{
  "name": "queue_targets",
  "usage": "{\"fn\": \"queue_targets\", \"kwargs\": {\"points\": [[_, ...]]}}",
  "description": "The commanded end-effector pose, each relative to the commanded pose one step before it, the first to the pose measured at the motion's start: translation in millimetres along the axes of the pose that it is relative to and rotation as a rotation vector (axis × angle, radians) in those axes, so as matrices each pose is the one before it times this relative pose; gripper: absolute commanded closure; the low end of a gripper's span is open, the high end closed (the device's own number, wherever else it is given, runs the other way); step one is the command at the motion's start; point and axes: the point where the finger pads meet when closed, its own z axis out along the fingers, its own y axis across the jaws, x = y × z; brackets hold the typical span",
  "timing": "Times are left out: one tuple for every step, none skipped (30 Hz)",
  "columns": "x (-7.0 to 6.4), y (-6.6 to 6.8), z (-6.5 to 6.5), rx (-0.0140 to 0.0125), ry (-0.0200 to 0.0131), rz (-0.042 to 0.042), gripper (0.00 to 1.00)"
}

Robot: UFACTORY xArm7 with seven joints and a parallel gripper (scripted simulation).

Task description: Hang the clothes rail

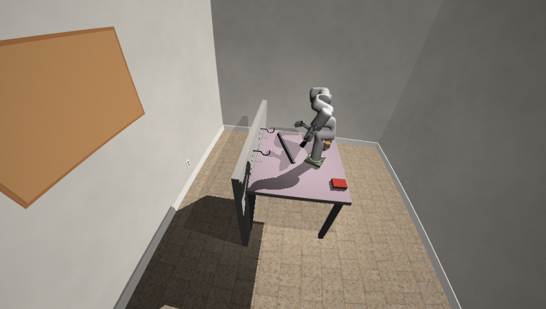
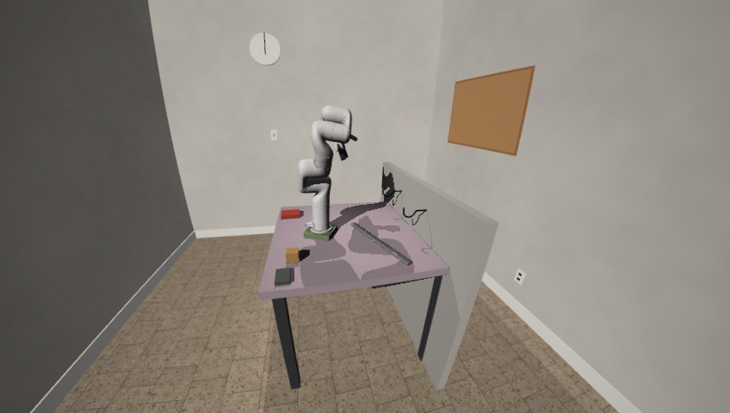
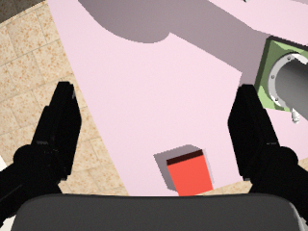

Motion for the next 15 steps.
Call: {"fn": "queue_targets", "kwargs": {"points": [[20.07,5.09,11.18,-0.02709,-0.0291,0.05832,0.0],[4.16,1.13,2.54,-0.00001,0.00004,0.0,0.0],[4.16,1.13,2.54,-0.00001,0.00004,0.0,0.0],[4.16,1.13,2.54,-0.00001,0.00004,0.0,0.0],[4.16,1.14,2.54,-0.00001,0.00004,0.0,0.0],[3.34,0.91,2.04,-0.00001,0.00004,0.0,0.0],[0.0,-0.01,0.0,0.0,0.0,0.0,0.0],[3.94,1.77,2.55,-0.01279,-0.01387,0.02745,0.0],[4.02,1.63,2.51,-0.01279,-0.01387,0.02745,0.0],[0.0,0.0,0.0,0.0,0.0,0.0,0.0],[0.0,0.0,0.0,0.0,0.0,0.0,0.0],[4.11,1.46,2.46,-0.00626,-0.00676,0.01342,0.0],[4.13,1.4,2.44,-0.00001,0.00004,0.0,0.0],[4.13,1.41,2.44,-0.00001,0.00005,0.0,0.0],[4.13,1.41,2.44,-0.00001,0.00005,0.0,0.0]]}}
